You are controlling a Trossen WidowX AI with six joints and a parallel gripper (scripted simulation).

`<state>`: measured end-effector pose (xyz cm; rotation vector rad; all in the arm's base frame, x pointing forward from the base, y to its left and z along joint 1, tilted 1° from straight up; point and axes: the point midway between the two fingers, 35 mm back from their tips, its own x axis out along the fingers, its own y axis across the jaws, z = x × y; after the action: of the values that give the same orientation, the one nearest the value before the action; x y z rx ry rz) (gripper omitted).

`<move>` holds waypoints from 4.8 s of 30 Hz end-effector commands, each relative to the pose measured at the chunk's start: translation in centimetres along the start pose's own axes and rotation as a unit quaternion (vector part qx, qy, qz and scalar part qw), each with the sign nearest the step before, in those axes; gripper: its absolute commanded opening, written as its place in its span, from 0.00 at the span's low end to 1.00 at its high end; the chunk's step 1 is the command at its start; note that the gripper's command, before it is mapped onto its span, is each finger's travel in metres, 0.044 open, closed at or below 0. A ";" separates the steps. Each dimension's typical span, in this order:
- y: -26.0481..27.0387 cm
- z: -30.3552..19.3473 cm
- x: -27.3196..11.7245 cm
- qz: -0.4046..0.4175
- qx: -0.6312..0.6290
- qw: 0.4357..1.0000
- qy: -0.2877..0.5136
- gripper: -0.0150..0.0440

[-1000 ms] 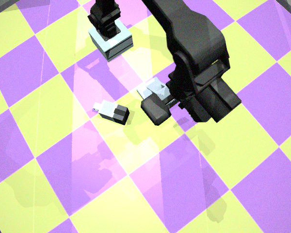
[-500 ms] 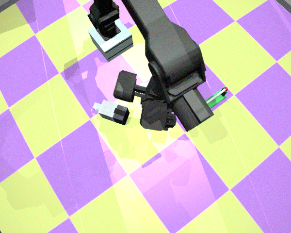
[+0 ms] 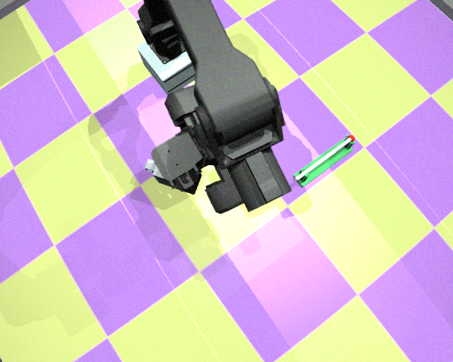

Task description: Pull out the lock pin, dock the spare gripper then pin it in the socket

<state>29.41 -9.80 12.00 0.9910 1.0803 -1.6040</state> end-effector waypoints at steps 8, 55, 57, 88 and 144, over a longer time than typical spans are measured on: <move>-3.3 3.8 2.3 -0.048 0.396 0.915 -0.069 1.00; -0.7 0.9 11.6 -0.048 0.396 0.915 -0.069 1.00; -0.7 0.8 11.9 -0.048 0.396 0.915 -0.069 1.00; -0.1 0.1 14.6 -0.049 0.396 0.915 -0.069 0.64; -3.3 1.5 3.0 -0.052 0.247 0.967 -0.038 0.25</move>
<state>25.62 -11.95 10.08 1.2361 0.6046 -2.0874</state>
